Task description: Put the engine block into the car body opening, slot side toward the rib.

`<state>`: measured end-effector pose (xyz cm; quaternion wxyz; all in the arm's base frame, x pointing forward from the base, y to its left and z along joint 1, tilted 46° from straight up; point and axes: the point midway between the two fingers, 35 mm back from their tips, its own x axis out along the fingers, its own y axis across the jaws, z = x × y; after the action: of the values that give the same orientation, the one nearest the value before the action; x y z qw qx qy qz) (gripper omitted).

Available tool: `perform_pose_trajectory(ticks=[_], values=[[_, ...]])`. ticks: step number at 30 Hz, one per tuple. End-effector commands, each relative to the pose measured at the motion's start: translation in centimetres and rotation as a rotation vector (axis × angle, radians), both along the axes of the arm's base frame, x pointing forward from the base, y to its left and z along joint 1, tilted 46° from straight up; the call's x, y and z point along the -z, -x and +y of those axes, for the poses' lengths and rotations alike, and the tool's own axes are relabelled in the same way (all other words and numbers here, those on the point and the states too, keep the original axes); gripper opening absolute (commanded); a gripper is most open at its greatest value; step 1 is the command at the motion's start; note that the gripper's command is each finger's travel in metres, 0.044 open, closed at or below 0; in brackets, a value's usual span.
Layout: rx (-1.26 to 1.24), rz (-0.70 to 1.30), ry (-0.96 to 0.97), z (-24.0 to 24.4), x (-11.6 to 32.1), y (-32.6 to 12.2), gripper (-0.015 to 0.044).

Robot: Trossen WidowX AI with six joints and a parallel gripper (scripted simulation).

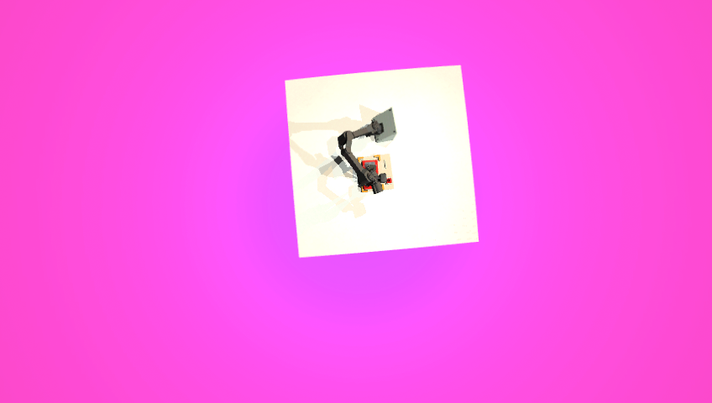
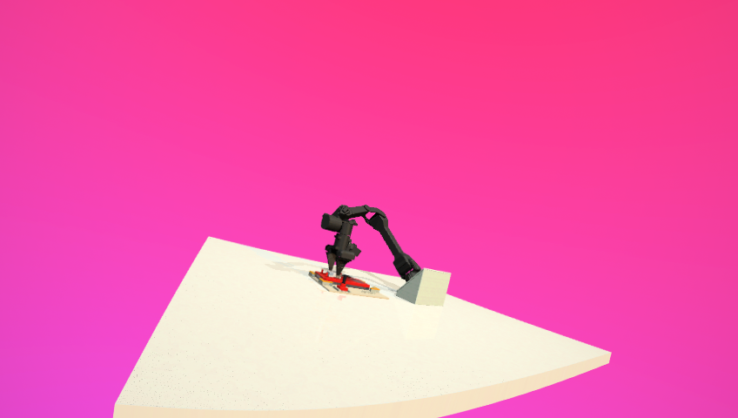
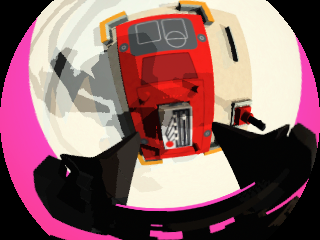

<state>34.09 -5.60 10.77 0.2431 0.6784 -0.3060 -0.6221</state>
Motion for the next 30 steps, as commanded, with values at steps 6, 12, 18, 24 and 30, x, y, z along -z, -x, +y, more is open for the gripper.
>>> perform_pose_trajectory(ticks=[6,12,18,24,30], values=[[0.000,0.000,-0.001,0.0,0.0,0.0,0.0440],[-0.004,0.002,0.003,1.1,-0.9,0.1,0.0440],[-0.004,0.002,0.003,1.1,-0.9,0.1,0.0335],[-0.004,0.002,0.003,1.1,-0.9,0.1,0.0177],[-0.004,0.002,0.003,1.1,-0.9,0.1,0.0020]])
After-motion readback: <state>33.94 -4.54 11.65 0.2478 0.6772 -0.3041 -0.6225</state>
